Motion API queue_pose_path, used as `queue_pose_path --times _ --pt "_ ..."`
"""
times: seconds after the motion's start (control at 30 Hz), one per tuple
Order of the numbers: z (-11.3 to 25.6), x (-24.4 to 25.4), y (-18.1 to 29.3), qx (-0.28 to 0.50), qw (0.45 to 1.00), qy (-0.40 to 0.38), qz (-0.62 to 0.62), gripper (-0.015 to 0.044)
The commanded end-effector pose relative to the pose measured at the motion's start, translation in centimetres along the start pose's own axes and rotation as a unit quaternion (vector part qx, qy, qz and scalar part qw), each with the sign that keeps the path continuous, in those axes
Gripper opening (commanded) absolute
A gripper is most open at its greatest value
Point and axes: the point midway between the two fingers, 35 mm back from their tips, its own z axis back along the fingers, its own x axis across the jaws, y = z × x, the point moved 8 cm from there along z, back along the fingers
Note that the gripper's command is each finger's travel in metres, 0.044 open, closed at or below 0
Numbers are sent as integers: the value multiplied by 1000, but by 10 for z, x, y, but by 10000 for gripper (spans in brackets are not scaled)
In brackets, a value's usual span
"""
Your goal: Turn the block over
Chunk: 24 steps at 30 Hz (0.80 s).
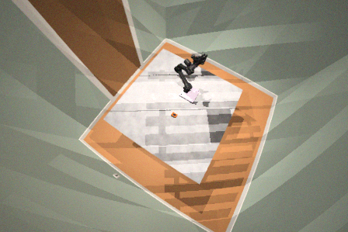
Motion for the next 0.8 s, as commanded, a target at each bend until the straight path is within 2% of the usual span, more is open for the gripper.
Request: queue_pose_path --times 0.0,0.13,0.4,0.57,0.77 --pt "0 -1 1 1 1000 2 -1 426" --pt "-4 -22 14 28 998 45 -23 440" --pt "5 -103 74 135 960 225 -94 440" --pt "33 -149 111 203 910 339 -128 440" --pt "83 -193 148 281 824 466 -157 440"
